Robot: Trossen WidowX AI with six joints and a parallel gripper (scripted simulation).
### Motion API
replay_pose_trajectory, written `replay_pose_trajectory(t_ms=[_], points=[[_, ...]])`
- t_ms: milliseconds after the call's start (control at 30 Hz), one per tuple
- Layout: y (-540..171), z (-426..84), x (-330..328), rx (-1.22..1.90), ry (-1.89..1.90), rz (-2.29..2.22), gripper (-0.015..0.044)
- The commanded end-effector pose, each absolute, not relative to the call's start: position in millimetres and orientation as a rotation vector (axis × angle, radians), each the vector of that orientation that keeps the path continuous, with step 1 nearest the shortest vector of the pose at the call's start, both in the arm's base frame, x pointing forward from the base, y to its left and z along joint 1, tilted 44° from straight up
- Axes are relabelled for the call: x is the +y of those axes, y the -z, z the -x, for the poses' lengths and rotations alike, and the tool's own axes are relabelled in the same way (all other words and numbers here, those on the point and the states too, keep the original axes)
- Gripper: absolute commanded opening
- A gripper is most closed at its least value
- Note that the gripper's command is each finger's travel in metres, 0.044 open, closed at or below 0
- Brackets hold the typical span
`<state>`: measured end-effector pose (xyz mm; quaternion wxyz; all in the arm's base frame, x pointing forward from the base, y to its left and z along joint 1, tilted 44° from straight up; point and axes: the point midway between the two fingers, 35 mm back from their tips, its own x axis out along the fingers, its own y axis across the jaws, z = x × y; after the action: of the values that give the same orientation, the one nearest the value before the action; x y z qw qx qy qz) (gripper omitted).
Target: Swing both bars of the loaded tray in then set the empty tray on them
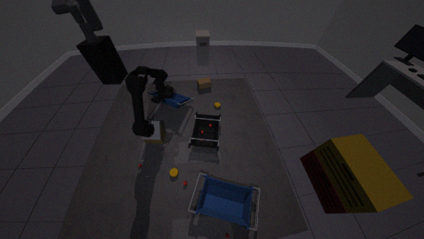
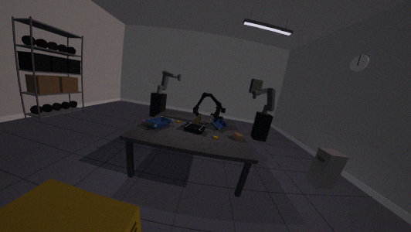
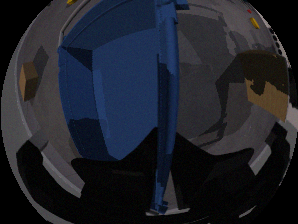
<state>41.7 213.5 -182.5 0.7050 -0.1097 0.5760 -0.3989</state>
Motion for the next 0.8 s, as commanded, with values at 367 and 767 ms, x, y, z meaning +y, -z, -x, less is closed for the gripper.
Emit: replay_pose_trajectory(t_ms=[367,767], points=[[180,-43,223,1.286,0.869,0.217,0.0000],[171,-45,259,1.287,0.867,0.216,0.0000]])
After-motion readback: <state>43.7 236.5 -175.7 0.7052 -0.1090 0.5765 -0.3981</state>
